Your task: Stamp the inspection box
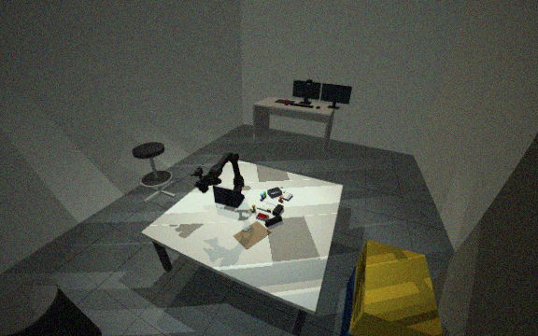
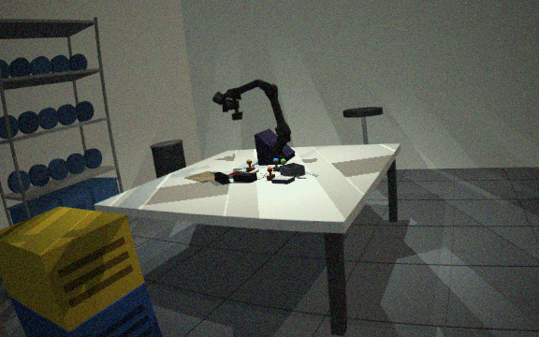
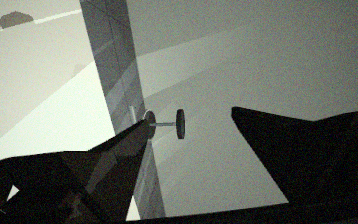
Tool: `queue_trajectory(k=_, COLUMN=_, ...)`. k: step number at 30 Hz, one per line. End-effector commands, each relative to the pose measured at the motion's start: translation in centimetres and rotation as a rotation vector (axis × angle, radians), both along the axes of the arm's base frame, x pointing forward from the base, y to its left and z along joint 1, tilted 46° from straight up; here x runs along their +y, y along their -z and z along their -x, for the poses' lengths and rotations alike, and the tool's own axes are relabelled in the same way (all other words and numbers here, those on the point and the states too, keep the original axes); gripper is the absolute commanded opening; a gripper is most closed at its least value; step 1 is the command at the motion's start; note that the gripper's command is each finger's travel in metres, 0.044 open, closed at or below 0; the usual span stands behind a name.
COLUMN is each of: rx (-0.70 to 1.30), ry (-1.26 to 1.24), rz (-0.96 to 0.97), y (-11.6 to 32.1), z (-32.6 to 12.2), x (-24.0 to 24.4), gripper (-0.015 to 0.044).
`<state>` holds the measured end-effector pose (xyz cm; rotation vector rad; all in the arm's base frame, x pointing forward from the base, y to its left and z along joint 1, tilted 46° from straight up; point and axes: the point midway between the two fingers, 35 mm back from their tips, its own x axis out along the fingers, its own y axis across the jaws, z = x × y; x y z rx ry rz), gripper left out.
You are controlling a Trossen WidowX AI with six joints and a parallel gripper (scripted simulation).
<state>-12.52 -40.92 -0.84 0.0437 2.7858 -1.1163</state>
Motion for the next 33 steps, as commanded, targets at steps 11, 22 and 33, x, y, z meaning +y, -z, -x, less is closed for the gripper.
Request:
queue_trajectory(k=11, rx=-0.466, ry=-0.232, rz=-0.221, y=0.1, z=-14.4, x=3.0, gripper=0.0219)
queue_trajectory(k=22, rx=-0.939, ry=-0.510, rz=-0.618, y=-1.8, z=-29.3, x=15.0, gripper=0.0219)
queue_trajectory(k=33, rx=-1.310, ry=-0.713, rz=-1.137, y=-6.5, z=-36.0, x=32.5, gripper=0.0219)
